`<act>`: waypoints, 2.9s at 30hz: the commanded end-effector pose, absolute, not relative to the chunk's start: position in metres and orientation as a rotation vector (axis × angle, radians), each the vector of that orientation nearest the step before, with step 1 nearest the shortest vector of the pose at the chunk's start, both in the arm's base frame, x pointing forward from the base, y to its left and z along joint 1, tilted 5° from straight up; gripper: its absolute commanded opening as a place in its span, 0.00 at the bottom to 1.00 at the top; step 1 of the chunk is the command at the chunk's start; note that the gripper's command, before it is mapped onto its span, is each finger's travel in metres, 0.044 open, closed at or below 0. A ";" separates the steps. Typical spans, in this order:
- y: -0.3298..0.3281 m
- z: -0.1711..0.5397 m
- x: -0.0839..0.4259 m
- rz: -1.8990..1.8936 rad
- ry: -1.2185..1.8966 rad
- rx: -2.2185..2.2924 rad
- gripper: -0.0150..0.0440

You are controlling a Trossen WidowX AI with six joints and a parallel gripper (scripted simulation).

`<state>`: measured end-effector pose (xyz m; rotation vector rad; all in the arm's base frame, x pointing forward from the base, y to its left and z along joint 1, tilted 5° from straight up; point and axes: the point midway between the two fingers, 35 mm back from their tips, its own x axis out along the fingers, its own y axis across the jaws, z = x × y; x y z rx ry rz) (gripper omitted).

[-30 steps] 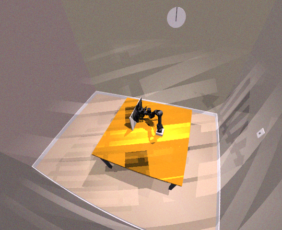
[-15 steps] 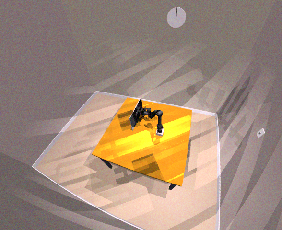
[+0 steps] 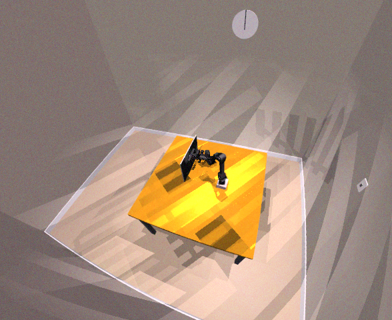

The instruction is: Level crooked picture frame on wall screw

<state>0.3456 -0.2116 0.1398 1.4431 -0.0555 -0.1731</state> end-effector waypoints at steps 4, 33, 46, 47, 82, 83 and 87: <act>-0.212 0.143 0.346 -0.166 -0.063 1.438 0.25; -0.217 0.145 0.345 -0.166 -0.063 1.437 0.25; -0.219 0.144 0.345 -0.166 -0.063 1.437 0.25; -0.219 0.144 0.345 -0.166 -0.063 1.437 0.25; -0.220 0.136 0.344 -0.174 -0.062 1.448 0.25; -0.220 0.136 0.344 -0.174 -0.062 1.448 0.25; -0.220 0.136 0.344 -0.174 -0.062 1.448 0.25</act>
